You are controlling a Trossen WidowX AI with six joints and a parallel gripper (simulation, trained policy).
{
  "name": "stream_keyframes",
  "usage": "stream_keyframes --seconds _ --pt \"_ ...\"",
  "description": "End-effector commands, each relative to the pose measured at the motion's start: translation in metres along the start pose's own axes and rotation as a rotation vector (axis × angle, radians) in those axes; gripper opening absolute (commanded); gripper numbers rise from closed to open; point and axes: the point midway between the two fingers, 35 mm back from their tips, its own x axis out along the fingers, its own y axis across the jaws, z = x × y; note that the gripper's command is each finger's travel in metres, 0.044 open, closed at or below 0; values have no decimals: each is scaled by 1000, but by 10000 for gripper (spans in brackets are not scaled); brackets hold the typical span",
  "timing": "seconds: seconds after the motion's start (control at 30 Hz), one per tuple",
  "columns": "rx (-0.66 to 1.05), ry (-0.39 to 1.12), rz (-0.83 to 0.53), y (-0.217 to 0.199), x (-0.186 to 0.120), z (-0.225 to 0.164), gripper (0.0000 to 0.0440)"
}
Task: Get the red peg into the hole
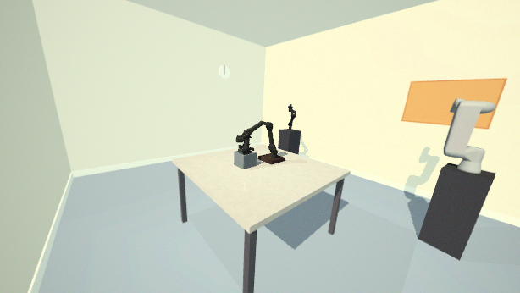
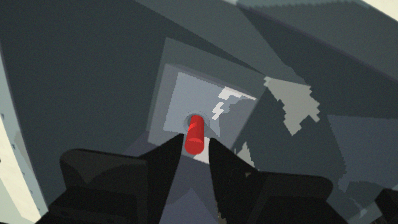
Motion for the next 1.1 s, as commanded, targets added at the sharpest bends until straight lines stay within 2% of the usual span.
stream_keyframes --seconds 0.0,0.4,0.8,1.07 --pt "-11 23 -11 1 5 4 134" --pt "0 90 46 15 -19 13 133" --pt "8 185 172 34 -55 16 177" --pt "9 236 223 42 -64 21 222"
